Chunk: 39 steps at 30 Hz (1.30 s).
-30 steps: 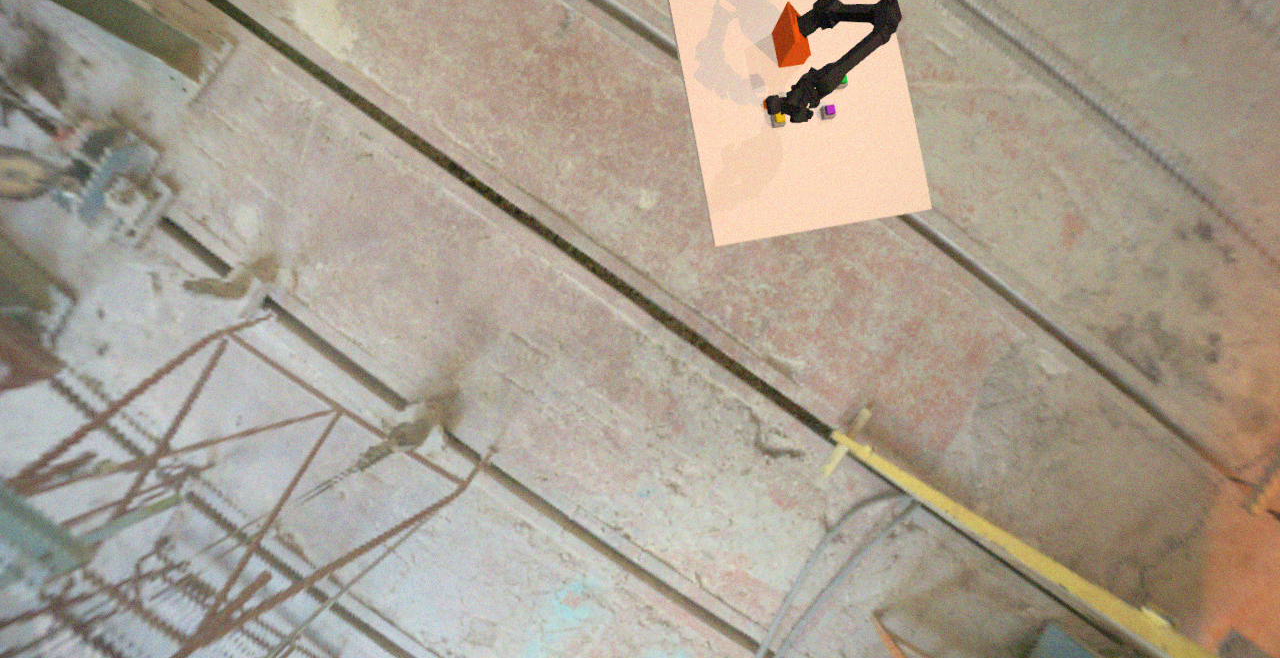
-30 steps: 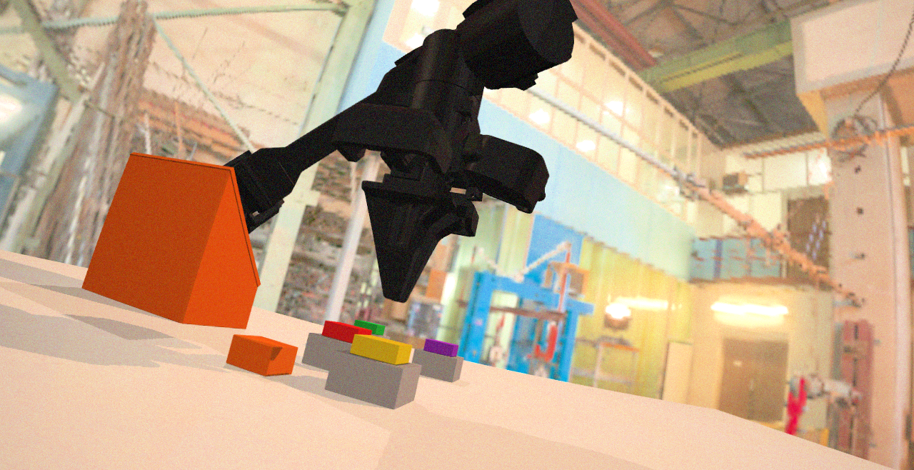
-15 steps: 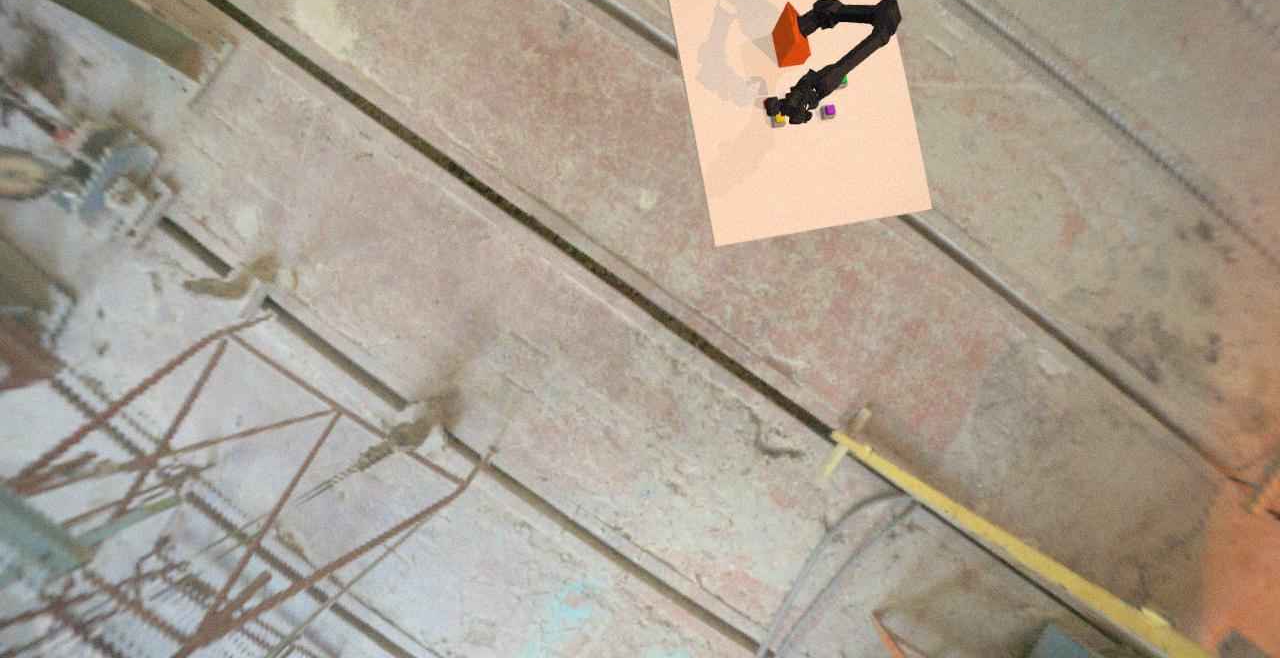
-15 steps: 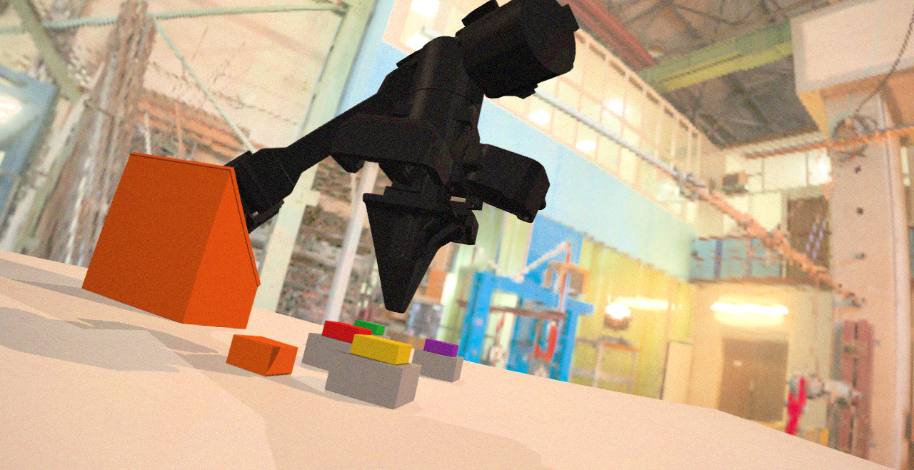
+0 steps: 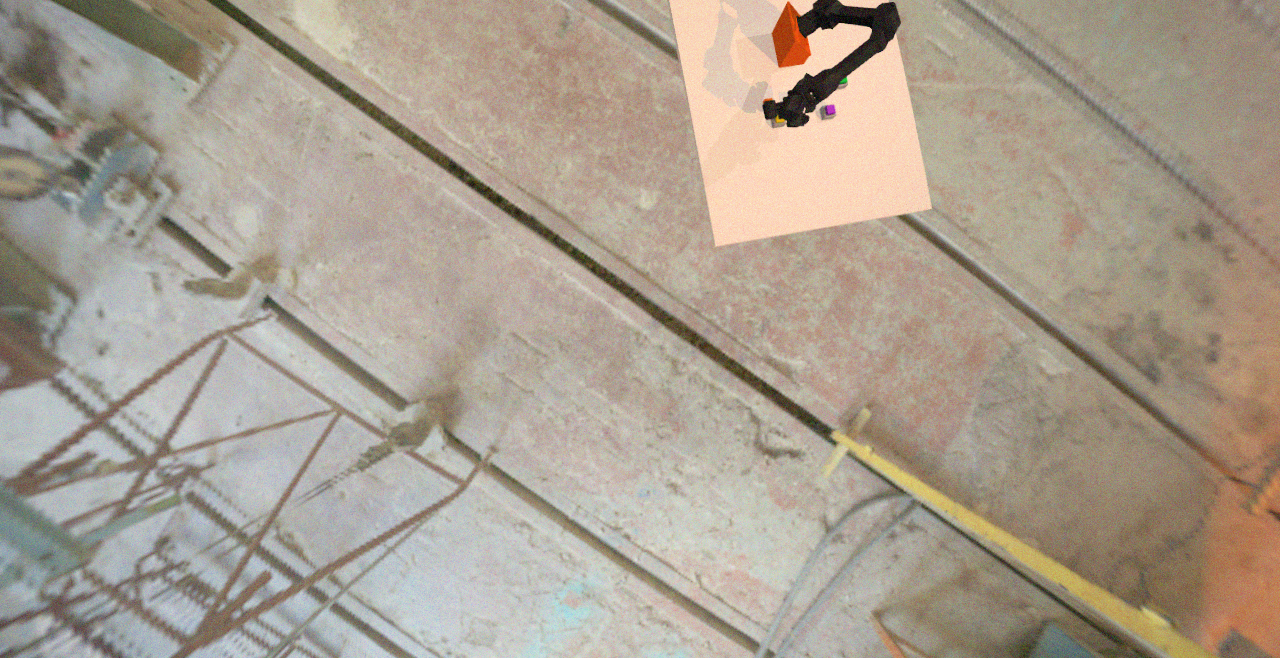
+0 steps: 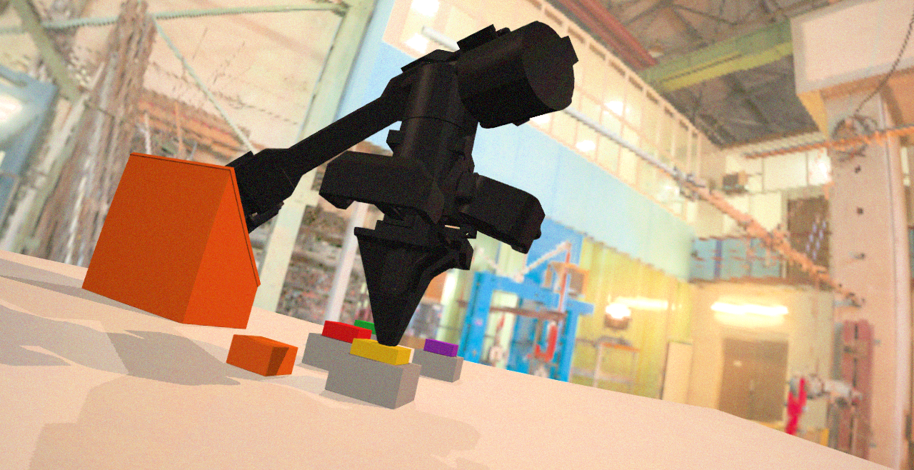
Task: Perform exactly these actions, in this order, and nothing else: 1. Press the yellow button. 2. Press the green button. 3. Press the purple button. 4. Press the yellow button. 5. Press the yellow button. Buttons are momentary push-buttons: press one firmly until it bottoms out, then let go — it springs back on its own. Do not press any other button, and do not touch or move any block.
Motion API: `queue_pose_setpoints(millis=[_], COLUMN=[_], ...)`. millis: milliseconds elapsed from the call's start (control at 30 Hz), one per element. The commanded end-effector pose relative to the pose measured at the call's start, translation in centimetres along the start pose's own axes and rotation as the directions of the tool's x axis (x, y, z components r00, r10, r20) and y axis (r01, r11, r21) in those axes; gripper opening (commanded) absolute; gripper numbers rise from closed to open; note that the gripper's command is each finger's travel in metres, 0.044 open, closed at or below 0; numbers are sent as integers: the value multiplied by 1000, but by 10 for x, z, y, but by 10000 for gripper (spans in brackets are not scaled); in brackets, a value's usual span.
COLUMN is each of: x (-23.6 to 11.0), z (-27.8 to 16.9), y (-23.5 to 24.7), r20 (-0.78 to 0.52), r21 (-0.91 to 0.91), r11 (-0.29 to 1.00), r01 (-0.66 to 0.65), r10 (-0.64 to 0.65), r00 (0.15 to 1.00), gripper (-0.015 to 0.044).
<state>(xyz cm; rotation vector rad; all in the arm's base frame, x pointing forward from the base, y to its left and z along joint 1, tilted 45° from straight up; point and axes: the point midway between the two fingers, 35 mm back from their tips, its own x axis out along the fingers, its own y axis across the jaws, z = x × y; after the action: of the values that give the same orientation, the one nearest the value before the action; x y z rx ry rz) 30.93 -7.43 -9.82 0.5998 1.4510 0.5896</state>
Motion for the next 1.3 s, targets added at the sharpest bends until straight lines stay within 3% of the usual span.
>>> queue_pose_setpoints(millis=[0, 633, 767, 900, 1067, 1267], x=[4, 4, -26, -31, -88, -95], z=[-3, -3, -3, -3, -2, -1], y=[1, 1, 1, 1, 0, 22], r20=[-6, -6, -6, -6, -7, -7], r21=[10, 10, 10, 10, 11, 13], r11=[1000, 1000, 1000, 1000, 1000, 1000], r01=[-9, -9, -7, -7, -5, -1], r10=[9, 9, 7, 7, 5, 1], r00=[1000, 1000, 1000, 1000, 1000, 1000], gripper=[20, 20, 20, 20, 20, 20])
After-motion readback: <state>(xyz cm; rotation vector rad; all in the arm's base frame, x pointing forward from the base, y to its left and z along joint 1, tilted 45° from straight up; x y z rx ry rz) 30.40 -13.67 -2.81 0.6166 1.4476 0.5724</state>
